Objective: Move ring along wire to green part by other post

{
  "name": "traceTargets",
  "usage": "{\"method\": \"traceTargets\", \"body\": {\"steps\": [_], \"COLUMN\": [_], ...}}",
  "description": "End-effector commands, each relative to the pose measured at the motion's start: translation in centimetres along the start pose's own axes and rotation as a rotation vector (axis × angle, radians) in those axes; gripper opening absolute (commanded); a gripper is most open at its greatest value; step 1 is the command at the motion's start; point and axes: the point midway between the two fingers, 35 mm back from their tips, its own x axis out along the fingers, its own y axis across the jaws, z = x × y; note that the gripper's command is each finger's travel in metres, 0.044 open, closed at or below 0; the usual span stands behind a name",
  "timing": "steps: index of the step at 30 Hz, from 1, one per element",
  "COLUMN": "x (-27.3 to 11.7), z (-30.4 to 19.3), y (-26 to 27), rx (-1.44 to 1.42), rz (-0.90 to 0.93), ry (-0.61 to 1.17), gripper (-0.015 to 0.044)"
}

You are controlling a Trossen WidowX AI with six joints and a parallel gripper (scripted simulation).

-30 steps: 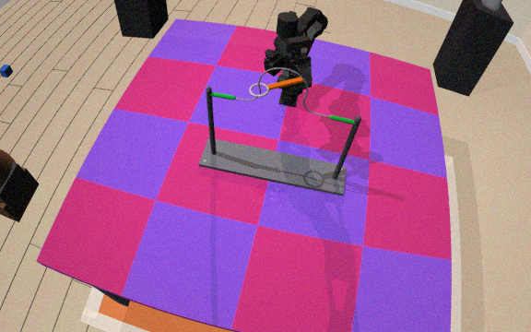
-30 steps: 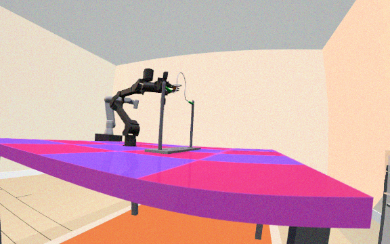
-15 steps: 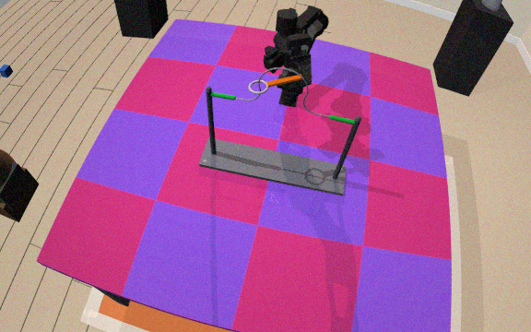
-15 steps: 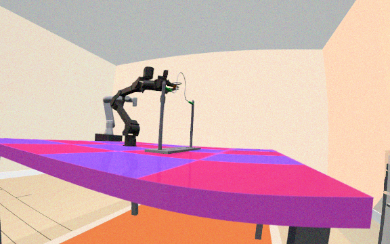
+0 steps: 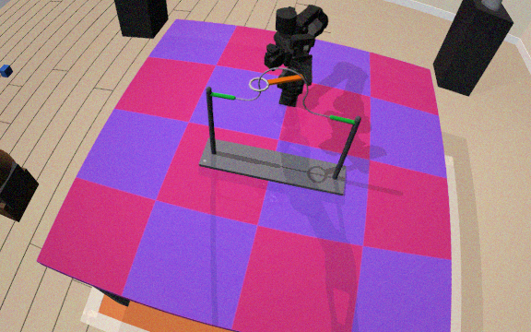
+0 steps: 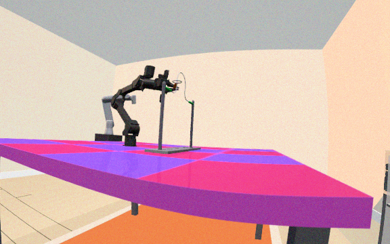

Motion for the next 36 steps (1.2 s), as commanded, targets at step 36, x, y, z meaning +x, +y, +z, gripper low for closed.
{"method": "traceTargets", "body": {"steps": [36], "x": [-0.1], "z": [0.3], "y": [-1.3], "rx": [-0.347], "rz": [-0.214], "ry": [-0.034], "gripper": [-0.0150]}}
